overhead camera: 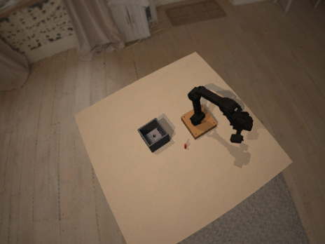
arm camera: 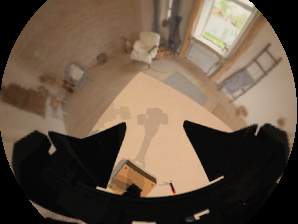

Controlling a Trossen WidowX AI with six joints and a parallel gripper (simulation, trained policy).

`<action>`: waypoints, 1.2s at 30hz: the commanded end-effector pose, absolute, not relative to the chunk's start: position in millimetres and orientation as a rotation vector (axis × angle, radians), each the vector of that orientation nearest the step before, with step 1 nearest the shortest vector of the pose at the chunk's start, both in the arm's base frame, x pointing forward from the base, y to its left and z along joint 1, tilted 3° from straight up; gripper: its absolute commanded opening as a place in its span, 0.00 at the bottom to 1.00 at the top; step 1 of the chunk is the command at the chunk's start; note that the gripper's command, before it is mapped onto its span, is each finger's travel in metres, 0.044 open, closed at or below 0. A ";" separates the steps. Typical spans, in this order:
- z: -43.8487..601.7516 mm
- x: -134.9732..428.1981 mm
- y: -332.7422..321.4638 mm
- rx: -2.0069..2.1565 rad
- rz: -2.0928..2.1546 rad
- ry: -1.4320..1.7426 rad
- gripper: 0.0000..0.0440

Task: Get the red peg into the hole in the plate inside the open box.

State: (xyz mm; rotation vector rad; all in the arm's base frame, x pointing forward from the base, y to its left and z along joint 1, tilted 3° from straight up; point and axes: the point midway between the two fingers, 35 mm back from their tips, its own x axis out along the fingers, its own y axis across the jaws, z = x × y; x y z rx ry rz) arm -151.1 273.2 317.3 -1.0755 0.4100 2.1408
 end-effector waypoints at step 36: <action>254.3 7.7 278.7 -0.543 1.096 1.205 1.00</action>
